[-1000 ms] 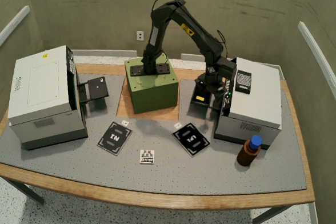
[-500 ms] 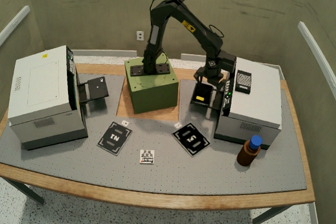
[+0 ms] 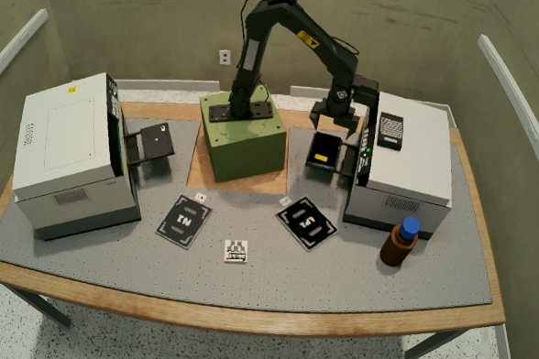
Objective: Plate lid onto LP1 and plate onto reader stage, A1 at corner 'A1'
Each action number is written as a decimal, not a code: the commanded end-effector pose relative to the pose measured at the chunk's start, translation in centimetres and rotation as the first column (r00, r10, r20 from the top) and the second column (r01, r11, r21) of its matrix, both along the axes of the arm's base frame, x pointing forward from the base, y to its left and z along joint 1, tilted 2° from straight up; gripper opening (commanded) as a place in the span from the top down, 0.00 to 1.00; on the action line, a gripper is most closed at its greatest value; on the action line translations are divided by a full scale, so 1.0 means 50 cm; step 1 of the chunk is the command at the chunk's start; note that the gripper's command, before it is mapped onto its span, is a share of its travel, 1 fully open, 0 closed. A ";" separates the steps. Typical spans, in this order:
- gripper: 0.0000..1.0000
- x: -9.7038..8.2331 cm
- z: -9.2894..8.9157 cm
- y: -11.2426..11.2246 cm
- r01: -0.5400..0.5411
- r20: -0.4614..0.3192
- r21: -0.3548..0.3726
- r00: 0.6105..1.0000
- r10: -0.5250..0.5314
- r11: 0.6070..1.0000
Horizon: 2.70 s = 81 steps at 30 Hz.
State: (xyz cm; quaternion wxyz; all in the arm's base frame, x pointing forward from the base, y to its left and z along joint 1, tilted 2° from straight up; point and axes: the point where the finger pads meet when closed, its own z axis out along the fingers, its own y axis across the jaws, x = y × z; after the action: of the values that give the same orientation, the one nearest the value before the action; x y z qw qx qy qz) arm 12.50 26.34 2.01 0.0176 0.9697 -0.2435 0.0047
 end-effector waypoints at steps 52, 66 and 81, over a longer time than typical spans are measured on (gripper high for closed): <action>0.00 -0.047 -0.086 -0.013 -0.095 -0.011 -0.004 0.995 0.095 0.995; 0.00 -0.039 -0.109 0.002 -0.094 0.000 0.017 0.996 0.094 0.995; 0.00 -0.043 -0.141 -0.006 -0.096 0.000 0.016 0.995 0.096 0.995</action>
State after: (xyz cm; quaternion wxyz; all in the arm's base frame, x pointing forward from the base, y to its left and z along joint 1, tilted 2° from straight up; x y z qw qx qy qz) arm 10.09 25.61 -5.07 0.0234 0.9805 -0.1951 0.0047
